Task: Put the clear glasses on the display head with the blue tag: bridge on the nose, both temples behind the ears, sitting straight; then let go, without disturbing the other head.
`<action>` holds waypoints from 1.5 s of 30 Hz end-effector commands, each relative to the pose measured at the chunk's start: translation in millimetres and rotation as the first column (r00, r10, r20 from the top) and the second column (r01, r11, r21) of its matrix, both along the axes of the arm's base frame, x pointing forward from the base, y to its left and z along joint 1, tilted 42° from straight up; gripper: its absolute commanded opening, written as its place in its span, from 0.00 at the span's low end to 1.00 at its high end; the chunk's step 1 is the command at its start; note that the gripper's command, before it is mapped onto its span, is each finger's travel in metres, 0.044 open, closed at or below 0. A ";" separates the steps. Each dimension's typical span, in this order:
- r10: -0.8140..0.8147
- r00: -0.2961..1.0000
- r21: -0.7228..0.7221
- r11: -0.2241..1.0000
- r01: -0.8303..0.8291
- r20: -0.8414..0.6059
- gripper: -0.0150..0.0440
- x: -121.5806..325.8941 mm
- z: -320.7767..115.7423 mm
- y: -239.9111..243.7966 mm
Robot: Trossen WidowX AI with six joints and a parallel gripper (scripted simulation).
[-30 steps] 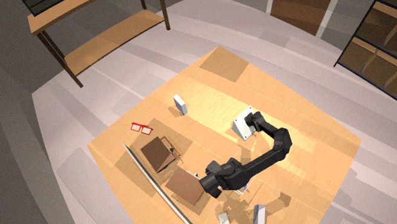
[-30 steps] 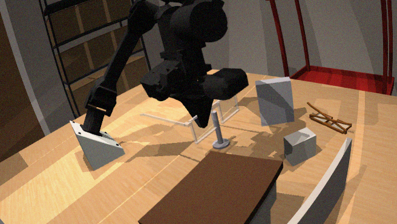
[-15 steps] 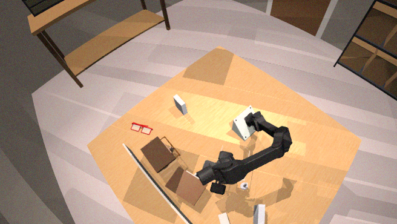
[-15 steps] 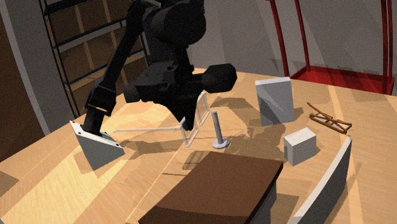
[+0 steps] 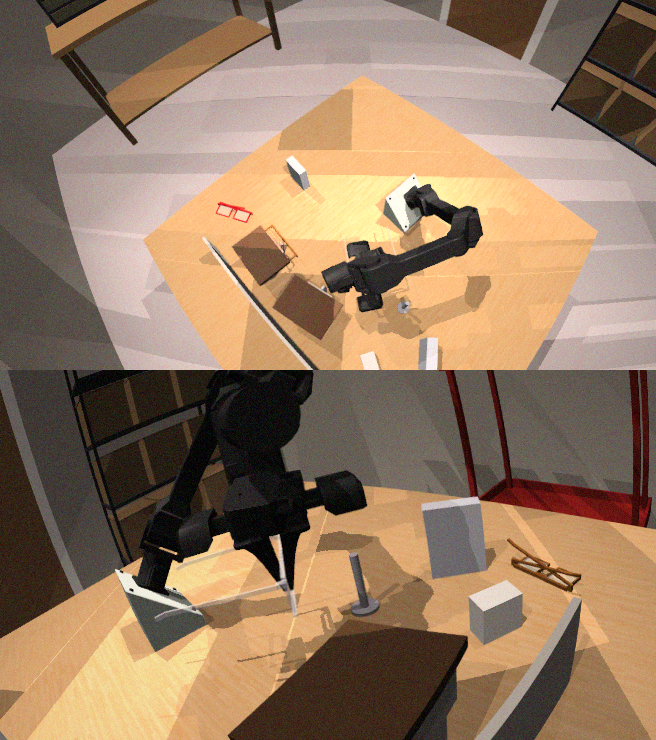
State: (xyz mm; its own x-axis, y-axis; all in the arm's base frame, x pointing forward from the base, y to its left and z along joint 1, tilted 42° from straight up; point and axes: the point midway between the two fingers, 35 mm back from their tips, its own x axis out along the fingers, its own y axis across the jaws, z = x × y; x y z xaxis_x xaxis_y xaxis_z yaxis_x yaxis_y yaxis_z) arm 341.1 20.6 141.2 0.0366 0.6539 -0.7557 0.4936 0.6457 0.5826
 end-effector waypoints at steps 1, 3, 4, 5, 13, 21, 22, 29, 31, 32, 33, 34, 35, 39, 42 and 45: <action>0.104 0.991 -0.014 0.995 -0.103 0.084 0.25 -5.1 -6.1 -6.3; 0.149 0.981 -0.022 0.989 -0.148 0.121 0.25 -6.8 -7.8 -8.7; 0.172 0.975 -0.026 0.985 -0.170 0.140 0.25 -7.6 -8.7 -9.9; 0.194 0.968 -0.031 0.981 -0.192 0.159 0.25 -8.5 -9.6 -11.0; 0.366 0.881 -0.083 0.930 -0.358 0.299 0.25 -15.5 -16.4 -20.1; 0.518 0.745 -0.157 0.850 -0.503 0.421 0.25 -23.0 -23.1 -28.6; 0.535 0.724 -0.168 0.838 -0.519 0.435 0.25 -24.0 -23.9 -29.6; 0.642 0.565 -0.250 0.746 -0.618 0.518 0.25 -31.0 -29.6 -36.6; 0.668 0.515 -0.275 0.716 -0.641 0.538 0.25 -33.0 -31.2 -38.5; 0.680 0.489 -0.288 0.701 -0.652 0.547 0.25 -34.1 -31.9 -39.4; 0.691 0.463 -0.301 0.686 -0.662 0.555 0.25 -35.1 -32.7 -40.4; 0.702 0.436 -0.315 0.670 -0.672 0.563 0.25 -36.1 -33.5 -41.3; 0.712 0.409 -0.328 0.655 -0.681 0.571 0.25 -37.2 -34.3 -42.2; 0.746 0.297 -0.384 0.590 -0.710 0.596 0.25 -41.4 -37.4 -45.8; 0.765 0.210 -0.426 0.540 -0.726 0.609 0.25 -44.7 -39.7 -48.4; 0.777 0.122 -0.470 0.489 -0.735 0.617 0.25 -48.0 -42.0 -50.9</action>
State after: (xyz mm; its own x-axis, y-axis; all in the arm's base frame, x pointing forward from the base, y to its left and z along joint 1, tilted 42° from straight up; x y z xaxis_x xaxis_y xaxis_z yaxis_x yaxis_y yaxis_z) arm 298.9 -26.8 103.8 0.0325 0.6490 -0.7601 -0.7359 0.5301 0.4212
